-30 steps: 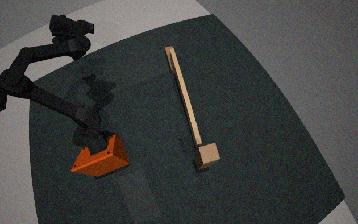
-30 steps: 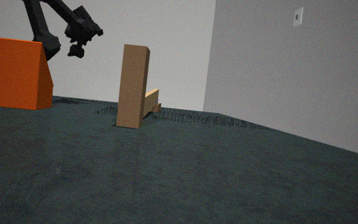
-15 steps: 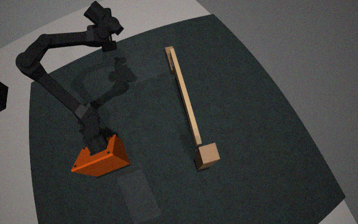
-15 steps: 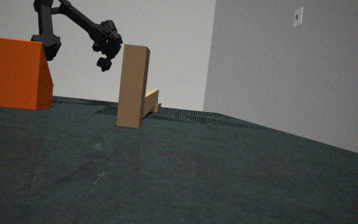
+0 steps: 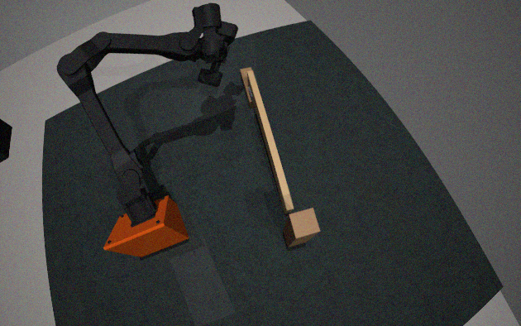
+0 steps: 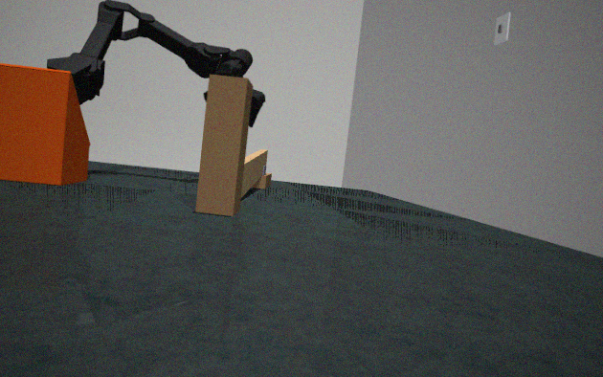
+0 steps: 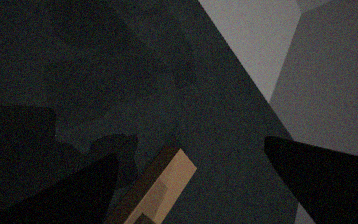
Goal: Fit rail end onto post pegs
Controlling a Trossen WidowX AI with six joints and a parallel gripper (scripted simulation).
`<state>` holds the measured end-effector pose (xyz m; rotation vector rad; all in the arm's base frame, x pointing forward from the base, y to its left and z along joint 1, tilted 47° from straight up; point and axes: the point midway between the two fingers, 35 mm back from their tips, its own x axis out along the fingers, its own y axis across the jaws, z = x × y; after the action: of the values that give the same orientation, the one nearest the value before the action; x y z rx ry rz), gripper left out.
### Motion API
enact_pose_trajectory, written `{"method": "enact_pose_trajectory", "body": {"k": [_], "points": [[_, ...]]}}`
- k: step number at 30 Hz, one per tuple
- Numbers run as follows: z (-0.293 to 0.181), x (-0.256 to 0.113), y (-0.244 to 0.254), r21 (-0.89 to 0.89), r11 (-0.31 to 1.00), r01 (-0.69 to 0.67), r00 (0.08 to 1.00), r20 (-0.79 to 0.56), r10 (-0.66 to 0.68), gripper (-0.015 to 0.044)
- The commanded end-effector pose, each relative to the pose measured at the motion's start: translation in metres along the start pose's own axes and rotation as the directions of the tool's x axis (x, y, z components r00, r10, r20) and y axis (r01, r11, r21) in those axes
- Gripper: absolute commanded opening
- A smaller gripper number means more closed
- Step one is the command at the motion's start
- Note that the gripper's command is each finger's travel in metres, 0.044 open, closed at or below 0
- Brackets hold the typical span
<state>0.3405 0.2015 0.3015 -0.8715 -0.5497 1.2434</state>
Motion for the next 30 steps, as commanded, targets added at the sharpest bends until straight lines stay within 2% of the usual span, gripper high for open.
{"method": "enact_pose_trajectory", "body": {"k": [1,5,9,14,19,25,30], "points": [[-0.06,-0.017,0.011,0.145,0.989,-0.007,0.988,-0.151,0.03,0.044],[-0.1,-0.032,0.027,0.245,0.969,-0.018,0.968,-0.24,0.079,0.044],[-0.155,-0.058,0.061,0.393,0.919,-0.04,0.922,-0.339,0.185,0.044],[-0.201,-0.094,0.106,0.56,0.826,-0.06,0.863,-0.386,0.324,0.044],[-0.227,-0.13,0.154,0.71,0.7,-0.077,0.813,-0.362,0.457,0.044],[-0.236,-0.171,0.207,0.854,0.509,-0.105,0.777,-0.25,0.578,0.044],[-0.236,-0.175,0.213,0.867,0.486,-0.108,0.775,-0.233,0.588,0.044]]}}
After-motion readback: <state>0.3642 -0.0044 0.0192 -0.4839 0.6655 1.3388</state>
